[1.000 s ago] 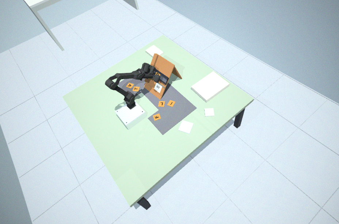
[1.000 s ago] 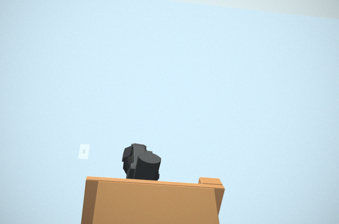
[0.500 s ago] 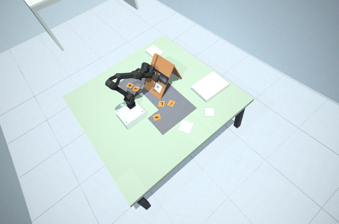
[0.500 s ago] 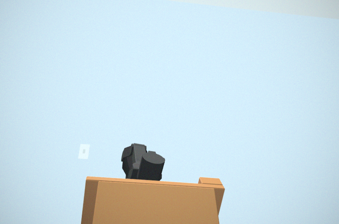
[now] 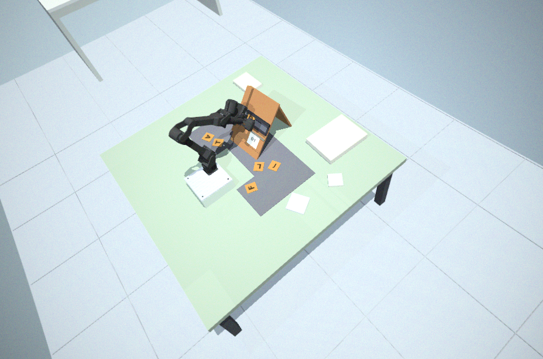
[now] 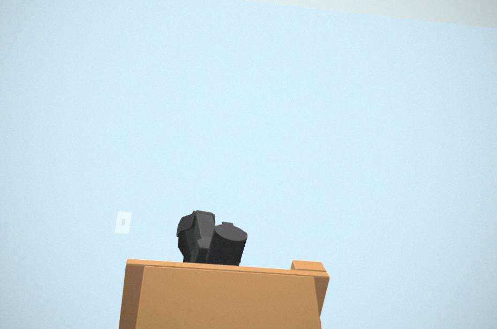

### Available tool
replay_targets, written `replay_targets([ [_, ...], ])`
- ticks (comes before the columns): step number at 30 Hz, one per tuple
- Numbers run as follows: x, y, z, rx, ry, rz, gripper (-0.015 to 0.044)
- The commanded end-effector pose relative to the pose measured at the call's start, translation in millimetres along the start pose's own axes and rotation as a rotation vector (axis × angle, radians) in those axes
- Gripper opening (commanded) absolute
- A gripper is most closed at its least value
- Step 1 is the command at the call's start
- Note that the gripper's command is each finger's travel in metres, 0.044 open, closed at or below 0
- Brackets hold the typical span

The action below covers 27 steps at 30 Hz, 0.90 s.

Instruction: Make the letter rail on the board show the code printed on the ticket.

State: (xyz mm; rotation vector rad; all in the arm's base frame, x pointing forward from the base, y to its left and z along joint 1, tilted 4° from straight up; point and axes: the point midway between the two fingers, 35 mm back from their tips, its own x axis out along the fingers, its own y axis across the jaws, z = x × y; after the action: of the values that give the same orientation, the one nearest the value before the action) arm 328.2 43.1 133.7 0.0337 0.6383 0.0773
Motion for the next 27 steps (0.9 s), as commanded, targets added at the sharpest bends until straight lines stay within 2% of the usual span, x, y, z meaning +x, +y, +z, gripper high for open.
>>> replay_targets([
  [1,0.3,2.2,-0.5,0.005,0.003,-0.002,0.0000],
  [15,0.6,8.8,-0.9,0.006,0.003,-0.001,0.0000],
  [26,-3.7,7.5,-0.5,0.005,0.003,-0.001,0.0289],
  [27,-5.4,7.5,-0.5,0.006,0.003,-0.001,0.0295],
])
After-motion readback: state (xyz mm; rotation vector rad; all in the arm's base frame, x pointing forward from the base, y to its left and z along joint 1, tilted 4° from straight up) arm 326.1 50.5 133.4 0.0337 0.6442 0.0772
